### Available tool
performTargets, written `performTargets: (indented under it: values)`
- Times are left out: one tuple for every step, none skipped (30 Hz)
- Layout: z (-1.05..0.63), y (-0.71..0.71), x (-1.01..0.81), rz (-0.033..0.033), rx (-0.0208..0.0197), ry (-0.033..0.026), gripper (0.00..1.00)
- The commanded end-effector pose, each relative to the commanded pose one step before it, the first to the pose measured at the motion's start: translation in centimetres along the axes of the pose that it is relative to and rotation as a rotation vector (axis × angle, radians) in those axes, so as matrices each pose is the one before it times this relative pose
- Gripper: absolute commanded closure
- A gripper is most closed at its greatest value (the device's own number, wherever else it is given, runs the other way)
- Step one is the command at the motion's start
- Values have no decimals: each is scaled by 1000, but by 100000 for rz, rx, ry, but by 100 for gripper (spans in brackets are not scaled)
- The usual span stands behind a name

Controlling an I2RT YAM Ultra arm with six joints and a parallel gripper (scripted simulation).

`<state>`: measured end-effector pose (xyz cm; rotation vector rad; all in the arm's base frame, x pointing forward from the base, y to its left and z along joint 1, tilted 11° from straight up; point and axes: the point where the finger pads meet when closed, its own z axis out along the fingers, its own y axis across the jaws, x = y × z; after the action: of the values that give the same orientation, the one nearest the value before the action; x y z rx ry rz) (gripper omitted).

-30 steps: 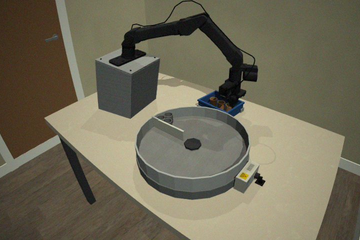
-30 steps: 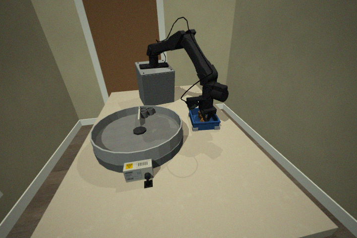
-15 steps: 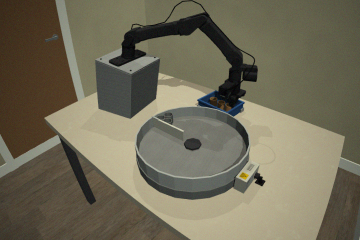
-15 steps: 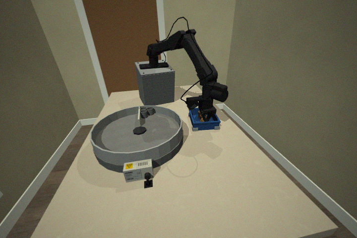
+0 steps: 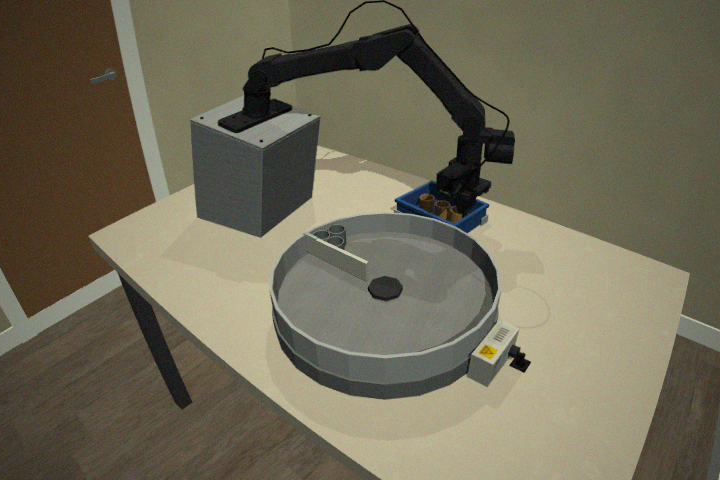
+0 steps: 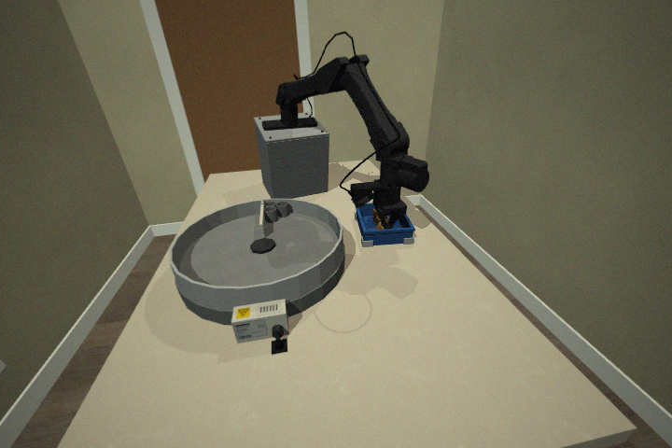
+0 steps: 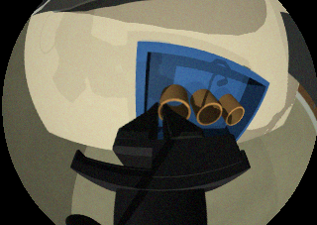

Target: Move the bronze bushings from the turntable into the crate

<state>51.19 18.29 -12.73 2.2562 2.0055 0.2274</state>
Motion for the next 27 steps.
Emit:
performTargets:
  values:
    - [-1768,652,876,-676,-2988,991,100]
    - [0,0,0,0,0,0,100]
    - [0,0,0,0,0,0,100]
    - [0,0,0,0,0,0,100]
    - [0,0,0,0,0,0,100]
    - [0,0,0,0,0,0,100]
    - [0,0,0,0,0,0,100]
    - [0,0,0,0,0,0,100]
    - [0,0,0,0,0,0,100]
    - [0,0,0,0,0,0,100]
    - [0,0,0,0,0,0,100]
    - [0,0,0,0,0,0,100]
    - [0,0,0,0,0,0,100]
    - [0,0,0,0,0,0,100]
    - [0,0,0,0,0,0,100]
    - [0,0,0,0,0,0,100]
    - [0,0,0,0,0,0,100]
    - [0,0,0,0,0,0,100]
    - [0,0,0,0,0,0,100]
    - [0,0,0,0,0,0,100]
    - [0,0,0,0,0,0,100]
    - [0,0,0,0,0,0,100]
    - [0,0,0,0,0,0,100]
    - [0,0,0,0,0,0,100]
    - [0,0,0,0,0,0,100]
    - [0,0,0,0,0,0,100]
    - [0,0,0,0,0,0,86]
